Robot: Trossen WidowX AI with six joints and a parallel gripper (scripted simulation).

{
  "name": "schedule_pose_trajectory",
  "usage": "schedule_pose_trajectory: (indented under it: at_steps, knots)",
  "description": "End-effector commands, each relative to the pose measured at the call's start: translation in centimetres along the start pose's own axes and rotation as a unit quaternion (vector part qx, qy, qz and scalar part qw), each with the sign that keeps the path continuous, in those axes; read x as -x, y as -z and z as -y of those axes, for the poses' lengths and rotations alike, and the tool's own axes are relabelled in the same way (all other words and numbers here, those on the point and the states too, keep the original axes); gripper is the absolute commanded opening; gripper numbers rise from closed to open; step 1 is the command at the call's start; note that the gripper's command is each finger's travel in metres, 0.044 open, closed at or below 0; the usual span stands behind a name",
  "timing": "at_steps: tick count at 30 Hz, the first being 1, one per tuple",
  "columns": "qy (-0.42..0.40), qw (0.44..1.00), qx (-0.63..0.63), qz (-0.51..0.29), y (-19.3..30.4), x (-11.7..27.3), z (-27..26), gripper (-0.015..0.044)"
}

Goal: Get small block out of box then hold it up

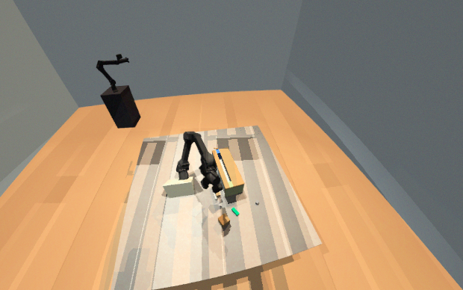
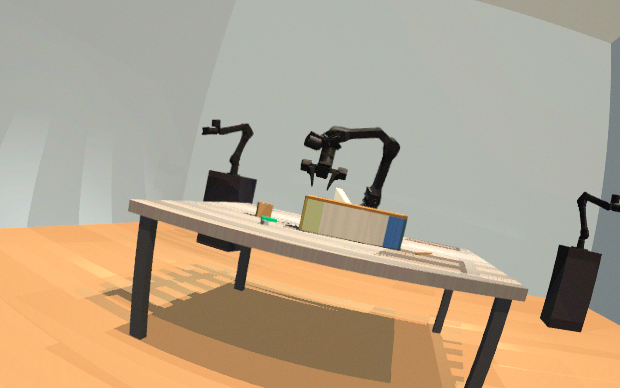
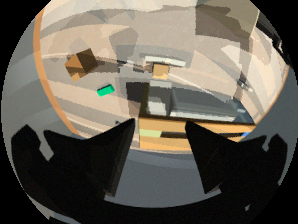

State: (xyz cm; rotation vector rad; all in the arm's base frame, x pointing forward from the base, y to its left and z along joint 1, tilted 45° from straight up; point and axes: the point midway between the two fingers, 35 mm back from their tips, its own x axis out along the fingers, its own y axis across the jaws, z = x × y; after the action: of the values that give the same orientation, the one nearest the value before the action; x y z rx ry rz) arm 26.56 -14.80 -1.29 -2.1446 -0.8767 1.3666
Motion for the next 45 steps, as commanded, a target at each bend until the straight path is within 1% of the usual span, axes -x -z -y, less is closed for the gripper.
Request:
schedule_pose_trajectory:
  at_steps: [1, 3, 5, 9, 11, 18, 45]
  knots:
    - [0.003, 1.000, -0.024, -0.004, 0.0, 0.0, 0.0, 0.0285]
    - [0.003, 1.000, -0.024, -0.004, 0.0, 0.0, 0.0, 0.0285]
    - [0.002, 1.000, -0.024, -0.004, -0.3, -1.0, -0.2, 0.0285]
    - [0.002, 1.000, -0.023, -0.005, -2.3, -6.9, -0.3, 0.0285]
    - [0.004, 1.000, -0.023, -0.005, -3.1, -8.7, 0.0, 0.0285]
    - [0.004, 1.000, -0.023, -0.005, -3.3, -9.1, 0.0, 0.0285]
    - [0.004, 1.000, -0.022, -0.005, -5.0, -13.1, 0.3, 0.0285]
